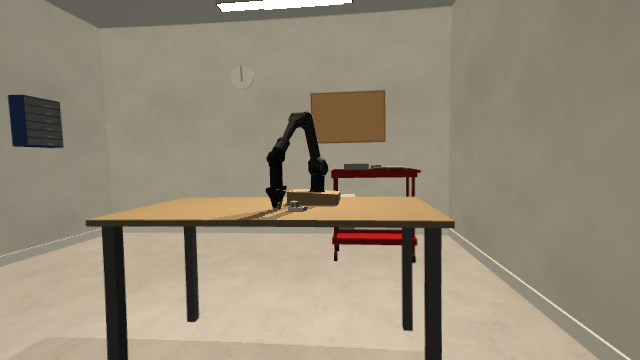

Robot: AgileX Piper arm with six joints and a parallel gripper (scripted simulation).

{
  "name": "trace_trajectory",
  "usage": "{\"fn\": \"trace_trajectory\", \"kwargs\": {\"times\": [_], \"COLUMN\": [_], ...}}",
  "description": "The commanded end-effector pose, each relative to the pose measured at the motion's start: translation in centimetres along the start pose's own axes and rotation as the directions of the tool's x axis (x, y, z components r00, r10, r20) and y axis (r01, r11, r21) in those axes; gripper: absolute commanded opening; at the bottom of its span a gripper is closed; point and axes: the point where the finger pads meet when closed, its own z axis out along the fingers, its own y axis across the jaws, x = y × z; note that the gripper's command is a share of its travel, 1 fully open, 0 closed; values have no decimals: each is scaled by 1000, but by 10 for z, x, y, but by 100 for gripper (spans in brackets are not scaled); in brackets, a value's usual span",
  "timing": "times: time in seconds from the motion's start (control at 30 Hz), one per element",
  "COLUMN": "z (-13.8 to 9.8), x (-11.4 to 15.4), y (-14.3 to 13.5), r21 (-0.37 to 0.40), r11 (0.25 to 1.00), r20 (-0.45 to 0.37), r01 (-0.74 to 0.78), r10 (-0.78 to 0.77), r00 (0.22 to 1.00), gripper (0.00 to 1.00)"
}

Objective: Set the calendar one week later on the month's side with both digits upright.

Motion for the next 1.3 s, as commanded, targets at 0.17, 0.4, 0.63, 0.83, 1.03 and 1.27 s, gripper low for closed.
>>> {"fn": "trace_trajectory", "kwargs": {"times": [0.17, 0.4, 0.63, 0.83, 1.03, 1.27], "z": [-17, -67, -98, -100, -100, -108], "x": [0, 0, 0, 0, -1, -84], "y": [-1, -1, -1, 0, 0, -5], "r21": [5, 5, 5, 1, 1, 6], "r11": [1000, 1000, 1000, 1000, 1000, 1000], "r20": [-2, -2, -1, 0, 0, -1], "r01": [0, 0, 0, 0, 0, 5], "r10": [0, 0, 0, 0, 0, -5], "r00": [1000, 1000, 1000, 1000, 1000, 1000], "gripper": [33, 33, 33, 33, 33, 33]}}
